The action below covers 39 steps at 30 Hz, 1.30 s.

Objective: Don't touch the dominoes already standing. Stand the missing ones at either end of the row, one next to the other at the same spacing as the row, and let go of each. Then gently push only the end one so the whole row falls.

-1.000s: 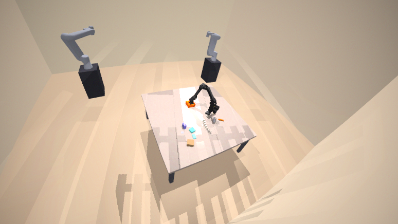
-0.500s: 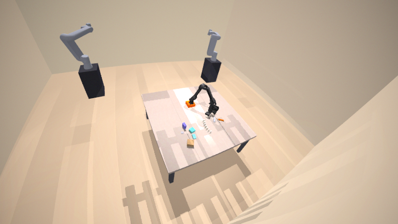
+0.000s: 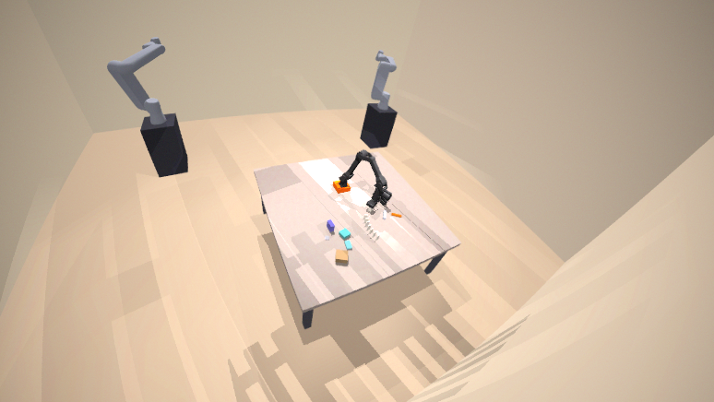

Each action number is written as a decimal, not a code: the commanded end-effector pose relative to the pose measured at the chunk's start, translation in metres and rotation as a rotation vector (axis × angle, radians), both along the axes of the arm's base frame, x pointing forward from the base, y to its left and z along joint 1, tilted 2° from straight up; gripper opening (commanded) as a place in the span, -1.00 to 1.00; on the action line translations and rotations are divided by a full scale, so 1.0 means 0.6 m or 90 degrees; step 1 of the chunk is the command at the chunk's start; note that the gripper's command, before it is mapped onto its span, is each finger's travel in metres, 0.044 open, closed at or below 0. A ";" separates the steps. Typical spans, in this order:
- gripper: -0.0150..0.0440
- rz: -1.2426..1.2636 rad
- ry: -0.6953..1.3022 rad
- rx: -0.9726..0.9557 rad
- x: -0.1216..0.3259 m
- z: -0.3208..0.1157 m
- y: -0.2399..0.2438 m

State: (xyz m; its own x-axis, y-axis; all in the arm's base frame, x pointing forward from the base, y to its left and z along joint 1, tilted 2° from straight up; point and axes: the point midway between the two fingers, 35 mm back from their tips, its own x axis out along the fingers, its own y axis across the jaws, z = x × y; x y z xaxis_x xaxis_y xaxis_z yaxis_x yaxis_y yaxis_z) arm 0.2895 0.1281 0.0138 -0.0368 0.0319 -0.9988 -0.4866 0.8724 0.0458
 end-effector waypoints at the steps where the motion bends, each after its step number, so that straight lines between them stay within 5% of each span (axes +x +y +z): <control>1: -0.49 -0.003 -0.026 0.005 0.025 0.089 -0.025; 7: -0.49 -0.003 -0.027 0.004 0.026 0.107 -0.033; 24: 1.00 -0.984 0.012 -0.013 0.036 0.105 -0.068; 39: 1.00 -0.995 0.013 -0.013 0.031 0.105 -0.071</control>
State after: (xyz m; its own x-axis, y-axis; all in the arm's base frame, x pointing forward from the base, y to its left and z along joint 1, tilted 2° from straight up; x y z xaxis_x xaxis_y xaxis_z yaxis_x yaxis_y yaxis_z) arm 0.3105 0.0877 0.0765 0.0054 0.0397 -0.9992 0.8530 0.5213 0.0253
